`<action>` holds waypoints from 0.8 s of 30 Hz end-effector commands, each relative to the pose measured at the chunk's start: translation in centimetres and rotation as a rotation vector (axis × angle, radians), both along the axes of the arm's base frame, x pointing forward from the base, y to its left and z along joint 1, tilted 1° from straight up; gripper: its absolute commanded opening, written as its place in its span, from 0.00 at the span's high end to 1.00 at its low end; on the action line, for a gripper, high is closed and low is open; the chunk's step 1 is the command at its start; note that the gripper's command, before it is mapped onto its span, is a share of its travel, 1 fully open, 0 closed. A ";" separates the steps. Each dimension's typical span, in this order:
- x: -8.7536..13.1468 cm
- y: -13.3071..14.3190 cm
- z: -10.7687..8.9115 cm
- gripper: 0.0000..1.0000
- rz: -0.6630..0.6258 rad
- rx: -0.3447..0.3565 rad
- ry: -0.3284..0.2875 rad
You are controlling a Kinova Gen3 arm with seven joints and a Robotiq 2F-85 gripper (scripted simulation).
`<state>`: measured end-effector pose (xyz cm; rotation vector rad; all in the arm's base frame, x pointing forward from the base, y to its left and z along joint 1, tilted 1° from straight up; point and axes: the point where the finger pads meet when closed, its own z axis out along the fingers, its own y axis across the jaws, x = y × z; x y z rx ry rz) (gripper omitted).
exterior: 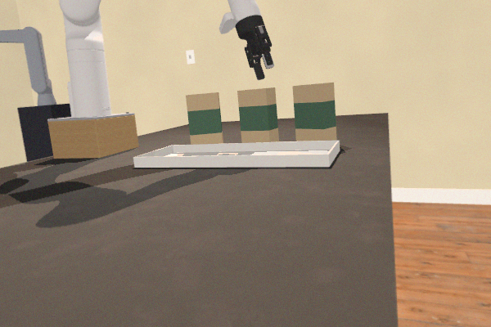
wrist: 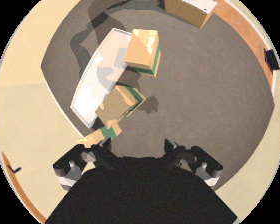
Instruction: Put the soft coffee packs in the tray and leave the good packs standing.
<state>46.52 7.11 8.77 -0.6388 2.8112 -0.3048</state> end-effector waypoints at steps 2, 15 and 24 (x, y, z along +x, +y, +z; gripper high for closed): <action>-0.8 -4.0 1.1 0.00 -0.077 0.035 0.022; -12.6 -8.0 1.1 0.00 -0.196 0.167 0.214; -14.9 -8.2 1.3 0.00 -0.214 0.197 0.246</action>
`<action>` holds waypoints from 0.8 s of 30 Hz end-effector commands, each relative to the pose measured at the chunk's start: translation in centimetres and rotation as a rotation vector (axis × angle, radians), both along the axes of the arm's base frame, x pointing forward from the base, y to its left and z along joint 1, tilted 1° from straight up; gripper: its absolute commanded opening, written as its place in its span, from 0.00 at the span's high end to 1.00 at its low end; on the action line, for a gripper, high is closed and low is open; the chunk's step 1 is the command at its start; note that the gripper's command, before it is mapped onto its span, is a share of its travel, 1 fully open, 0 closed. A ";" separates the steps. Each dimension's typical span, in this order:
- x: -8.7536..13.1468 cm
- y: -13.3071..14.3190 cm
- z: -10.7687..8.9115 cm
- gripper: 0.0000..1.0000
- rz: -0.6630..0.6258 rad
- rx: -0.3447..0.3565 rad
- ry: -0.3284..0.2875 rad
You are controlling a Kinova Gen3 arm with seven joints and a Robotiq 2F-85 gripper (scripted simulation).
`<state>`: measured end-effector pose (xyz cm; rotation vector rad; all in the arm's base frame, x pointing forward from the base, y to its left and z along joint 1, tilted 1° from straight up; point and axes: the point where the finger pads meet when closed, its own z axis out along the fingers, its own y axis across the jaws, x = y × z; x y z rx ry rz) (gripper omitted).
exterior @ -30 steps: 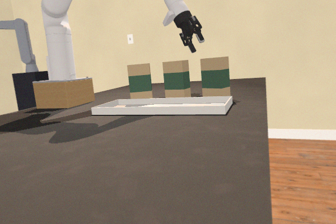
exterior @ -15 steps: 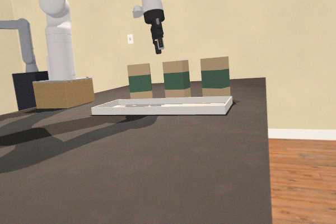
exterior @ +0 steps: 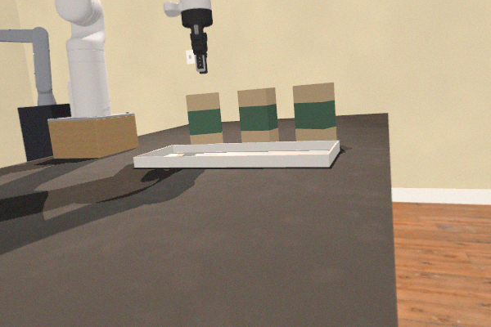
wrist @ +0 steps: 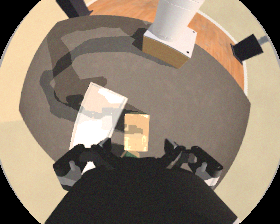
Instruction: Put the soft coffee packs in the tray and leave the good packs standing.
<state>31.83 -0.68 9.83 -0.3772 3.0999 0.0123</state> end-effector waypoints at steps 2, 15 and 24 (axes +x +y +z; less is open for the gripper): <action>-0.4 -0.4 0.3 0.00 -0.016 0.007 -0.002; -0.4 -0.4 0.3 0.00 -0.016 0.007 -0.001; -0.4 -0.4 0.3 0.17 -0.016 0.007 -0.001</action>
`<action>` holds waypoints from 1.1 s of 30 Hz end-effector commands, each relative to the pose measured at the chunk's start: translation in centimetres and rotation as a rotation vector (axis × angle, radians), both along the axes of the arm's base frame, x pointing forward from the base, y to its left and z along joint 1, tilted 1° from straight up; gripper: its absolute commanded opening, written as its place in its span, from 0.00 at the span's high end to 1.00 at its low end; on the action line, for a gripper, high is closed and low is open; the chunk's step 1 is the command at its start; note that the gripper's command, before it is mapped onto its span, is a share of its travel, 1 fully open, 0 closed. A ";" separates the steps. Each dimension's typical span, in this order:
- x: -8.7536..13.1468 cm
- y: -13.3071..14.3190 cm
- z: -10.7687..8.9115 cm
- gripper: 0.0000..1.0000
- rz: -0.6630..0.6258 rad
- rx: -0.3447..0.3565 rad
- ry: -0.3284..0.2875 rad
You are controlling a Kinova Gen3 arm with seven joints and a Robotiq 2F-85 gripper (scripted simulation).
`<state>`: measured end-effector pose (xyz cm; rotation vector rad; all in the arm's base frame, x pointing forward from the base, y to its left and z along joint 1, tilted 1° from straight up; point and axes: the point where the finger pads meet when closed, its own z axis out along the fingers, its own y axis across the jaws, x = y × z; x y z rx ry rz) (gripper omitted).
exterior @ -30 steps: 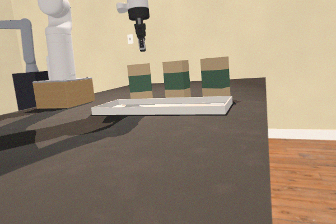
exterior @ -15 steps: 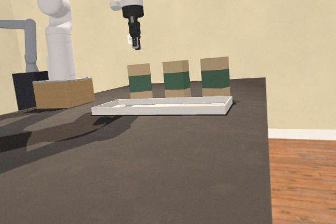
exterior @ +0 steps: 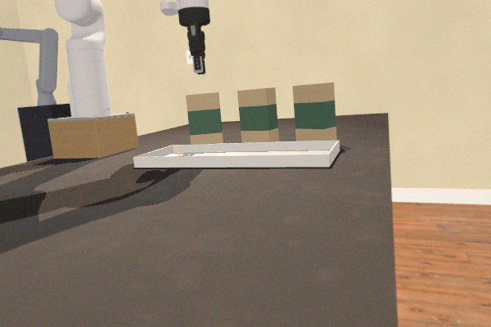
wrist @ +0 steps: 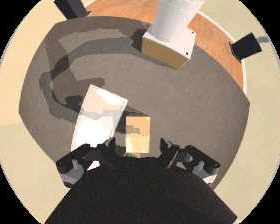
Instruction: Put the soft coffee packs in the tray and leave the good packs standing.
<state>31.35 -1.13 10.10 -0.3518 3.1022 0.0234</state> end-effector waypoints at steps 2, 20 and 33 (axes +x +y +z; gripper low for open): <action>0.0 0.0 0.0 0.17 0.000 0.000 -0.001; 0.1 0.1 -2.6 0.17 0.000 0.000 -0.001; 0.2 0.1 -3.8 0.17 0.000 0.000 -0.001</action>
